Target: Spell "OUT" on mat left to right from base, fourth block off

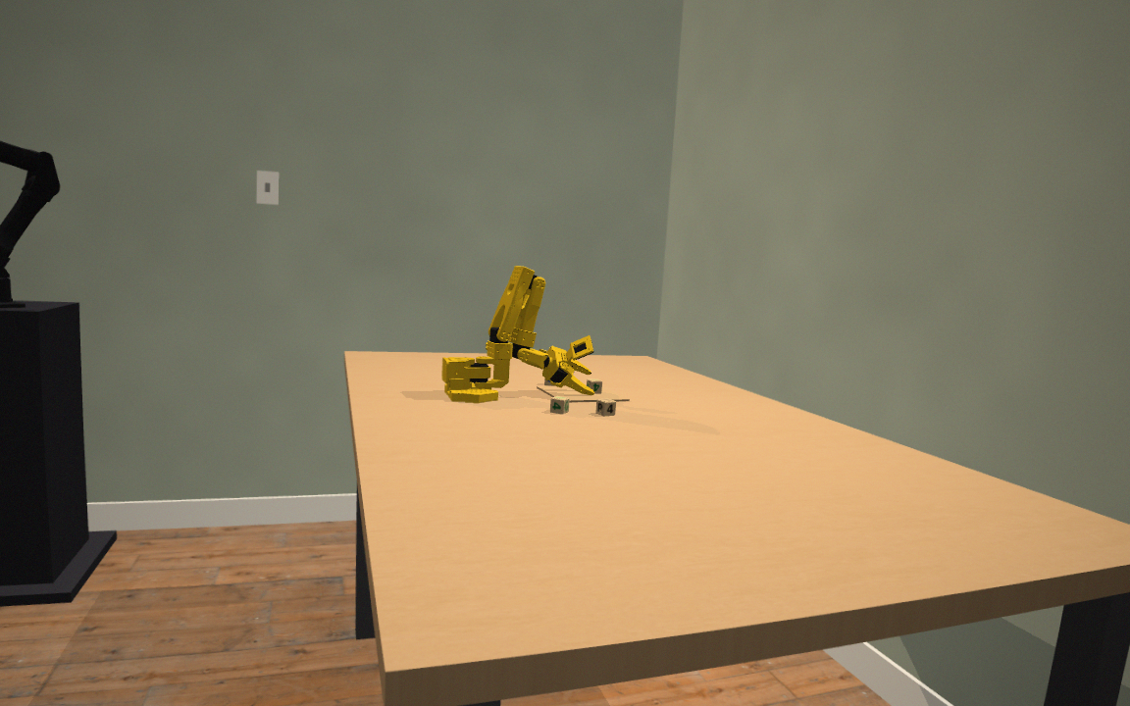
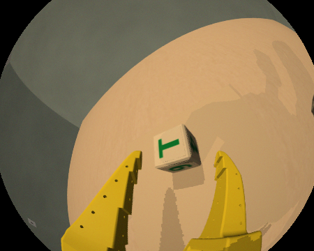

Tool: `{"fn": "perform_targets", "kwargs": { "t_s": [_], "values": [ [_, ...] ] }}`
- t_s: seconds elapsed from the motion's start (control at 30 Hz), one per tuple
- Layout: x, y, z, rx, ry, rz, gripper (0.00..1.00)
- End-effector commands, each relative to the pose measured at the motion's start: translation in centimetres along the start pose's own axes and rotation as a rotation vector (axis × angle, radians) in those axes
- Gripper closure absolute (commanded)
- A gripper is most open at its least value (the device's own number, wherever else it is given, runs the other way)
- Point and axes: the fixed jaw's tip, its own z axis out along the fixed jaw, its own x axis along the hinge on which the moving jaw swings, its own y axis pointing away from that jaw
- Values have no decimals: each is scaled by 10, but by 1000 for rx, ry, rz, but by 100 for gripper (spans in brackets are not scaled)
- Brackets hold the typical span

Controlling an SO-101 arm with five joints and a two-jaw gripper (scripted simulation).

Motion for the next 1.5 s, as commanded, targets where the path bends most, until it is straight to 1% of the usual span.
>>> {"fn": "perform_targets", "kwargs": {
  "t_s": [0.0,0.23,0.57,0.63,0.67,0.8,0.93,1.13,1.2,1.47],
  "values": [
    [-54,46,-22,-176,-118,186,68],
    [-55,46,-17,-174,-119,187,68],
    [-59,52,-2,-176,-124,210,68],
    [-59,52,-2,-176,-124,210,68],
    [-64,56,0,-188,-135,228,68],
    [-69,62,11,-207,-153,258,68],
    [-75,69,24,-243,-184,300,68],
    [-76,71,40,-165,-124,225,68],
    [-76,71,40,-165,-124,225,68],
    [-78,75,57,-58,-25,110,68]
  ]
}}
